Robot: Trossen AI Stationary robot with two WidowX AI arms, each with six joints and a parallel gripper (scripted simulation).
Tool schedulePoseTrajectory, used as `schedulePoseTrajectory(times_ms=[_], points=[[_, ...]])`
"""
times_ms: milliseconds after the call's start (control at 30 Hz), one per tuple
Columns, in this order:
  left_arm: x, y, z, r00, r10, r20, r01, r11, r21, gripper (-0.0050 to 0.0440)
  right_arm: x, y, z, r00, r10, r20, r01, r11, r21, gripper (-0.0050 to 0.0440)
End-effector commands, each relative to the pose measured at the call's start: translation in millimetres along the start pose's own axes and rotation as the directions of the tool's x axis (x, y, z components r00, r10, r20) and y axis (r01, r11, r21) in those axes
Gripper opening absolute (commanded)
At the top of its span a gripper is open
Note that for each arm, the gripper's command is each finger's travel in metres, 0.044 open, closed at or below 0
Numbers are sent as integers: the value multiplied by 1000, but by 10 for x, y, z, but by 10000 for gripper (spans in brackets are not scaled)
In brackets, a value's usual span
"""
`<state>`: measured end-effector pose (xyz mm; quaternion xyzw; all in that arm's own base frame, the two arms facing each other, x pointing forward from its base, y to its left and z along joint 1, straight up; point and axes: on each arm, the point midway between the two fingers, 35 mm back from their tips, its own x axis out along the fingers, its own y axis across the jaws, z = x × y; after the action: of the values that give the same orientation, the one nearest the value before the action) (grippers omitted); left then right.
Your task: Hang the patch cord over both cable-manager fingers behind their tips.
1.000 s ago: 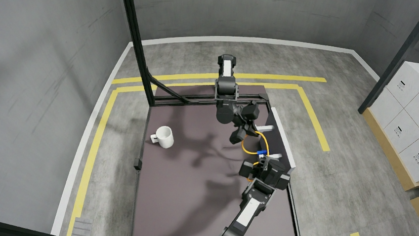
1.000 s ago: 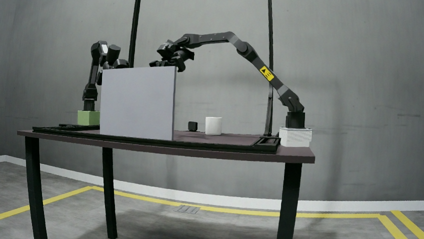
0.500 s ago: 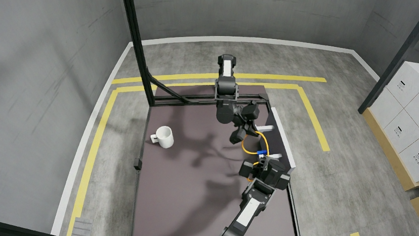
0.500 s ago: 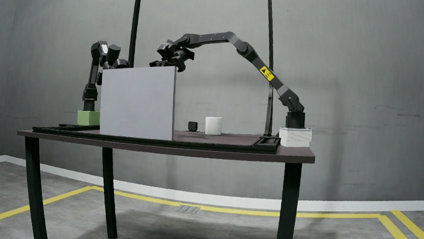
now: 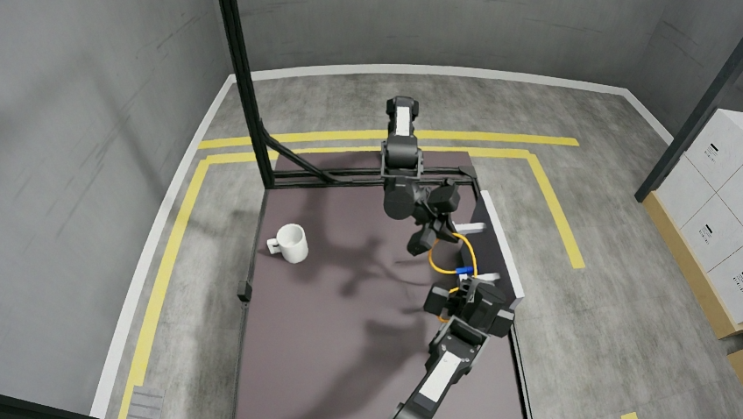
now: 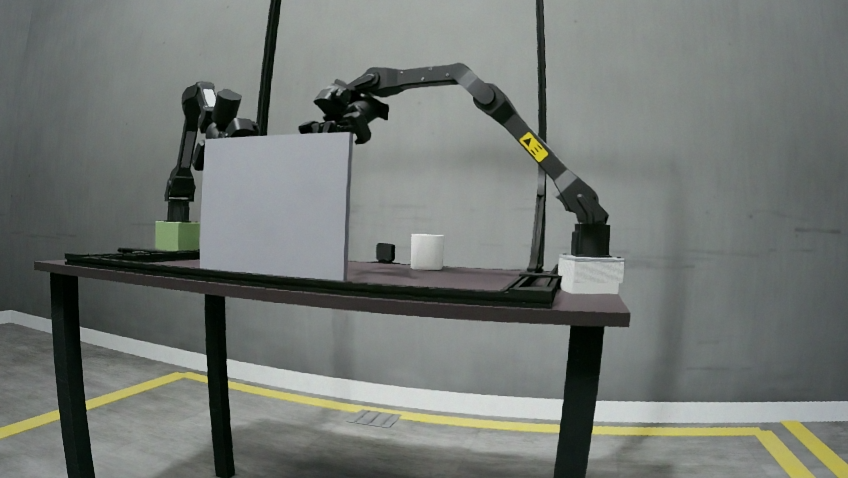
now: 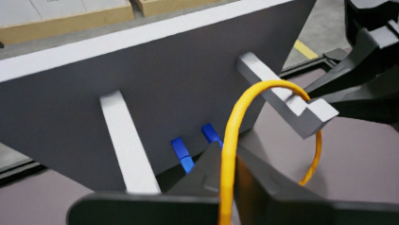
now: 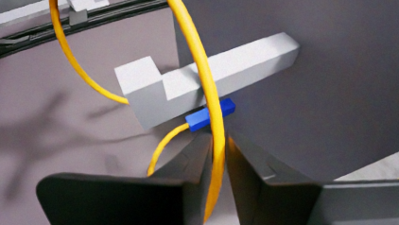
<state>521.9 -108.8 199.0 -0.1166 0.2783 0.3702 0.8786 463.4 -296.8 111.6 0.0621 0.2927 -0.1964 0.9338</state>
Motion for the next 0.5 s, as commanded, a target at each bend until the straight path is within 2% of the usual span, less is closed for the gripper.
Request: schedulePoseTrajectory(times_ms=[0,467], points=[[-114,25,159,1000,-19,19,19,999,-35,25,-64,-9,114,1000,-4,26,4,1000,-5,40],[-123,58,155,1000,-15,16,16,999,-30,25,-64,-9,114,1000,-4,26,4,1000,-5,40]])
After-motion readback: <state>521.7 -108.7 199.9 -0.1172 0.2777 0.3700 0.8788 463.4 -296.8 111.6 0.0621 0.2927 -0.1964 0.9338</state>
